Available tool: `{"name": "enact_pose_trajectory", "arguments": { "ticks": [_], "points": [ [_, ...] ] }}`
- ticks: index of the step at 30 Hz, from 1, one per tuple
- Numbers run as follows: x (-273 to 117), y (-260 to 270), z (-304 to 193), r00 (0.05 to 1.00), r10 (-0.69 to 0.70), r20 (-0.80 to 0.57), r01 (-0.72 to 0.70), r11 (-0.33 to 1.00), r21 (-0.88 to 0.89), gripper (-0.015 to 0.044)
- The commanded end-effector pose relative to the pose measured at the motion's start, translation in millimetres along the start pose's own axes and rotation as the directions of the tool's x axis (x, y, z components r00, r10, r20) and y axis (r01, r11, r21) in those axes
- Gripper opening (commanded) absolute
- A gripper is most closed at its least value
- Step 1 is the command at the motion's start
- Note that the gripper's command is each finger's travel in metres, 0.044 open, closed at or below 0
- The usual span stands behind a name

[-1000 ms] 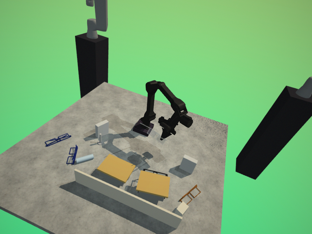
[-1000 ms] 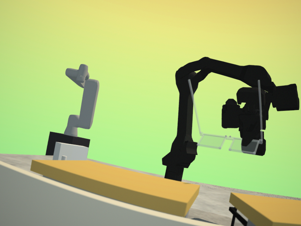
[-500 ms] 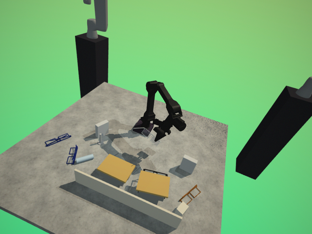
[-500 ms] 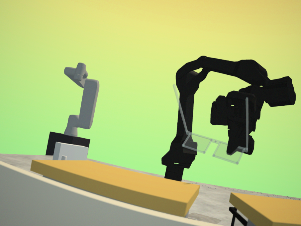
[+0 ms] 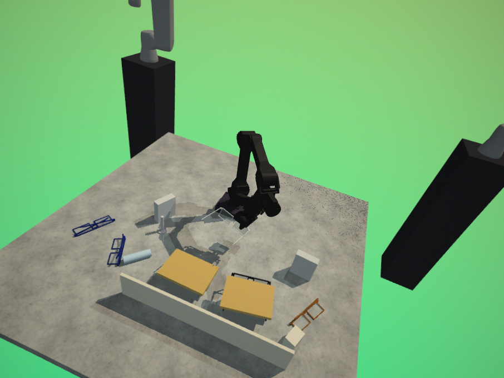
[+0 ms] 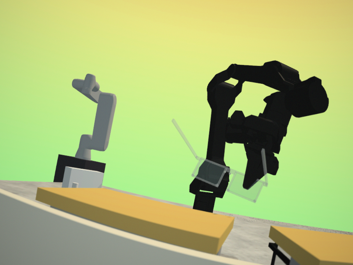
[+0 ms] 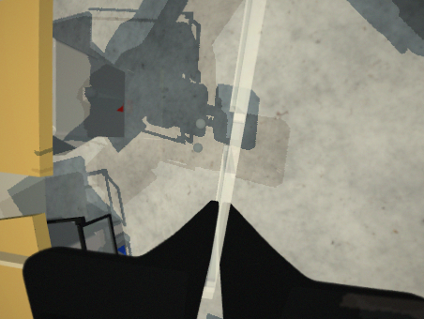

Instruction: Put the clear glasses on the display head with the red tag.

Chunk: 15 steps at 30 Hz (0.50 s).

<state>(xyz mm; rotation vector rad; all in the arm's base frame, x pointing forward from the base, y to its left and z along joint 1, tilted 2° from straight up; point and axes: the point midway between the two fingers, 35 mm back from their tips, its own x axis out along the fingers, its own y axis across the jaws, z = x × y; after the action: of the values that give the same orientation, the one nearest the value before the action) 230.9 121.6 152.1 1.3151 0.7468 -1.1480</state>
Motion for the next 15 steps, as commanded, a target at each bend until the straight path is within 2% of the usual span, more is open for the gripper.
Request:
{"name": "enact_pose_trajectory", "arguments": {
  "ticks": [1, 15],
  "points": [
    [6.5, -0.1, 8.4, 0.998, -0.058, -0.010, 0.058, 0.998, -0.028, 0.0000],
    [22.5, 4.0, 36.2, 0.965, -0.235, -0.117, 0.221, 0.968, -0.121, 0.0000]
  ]
}}
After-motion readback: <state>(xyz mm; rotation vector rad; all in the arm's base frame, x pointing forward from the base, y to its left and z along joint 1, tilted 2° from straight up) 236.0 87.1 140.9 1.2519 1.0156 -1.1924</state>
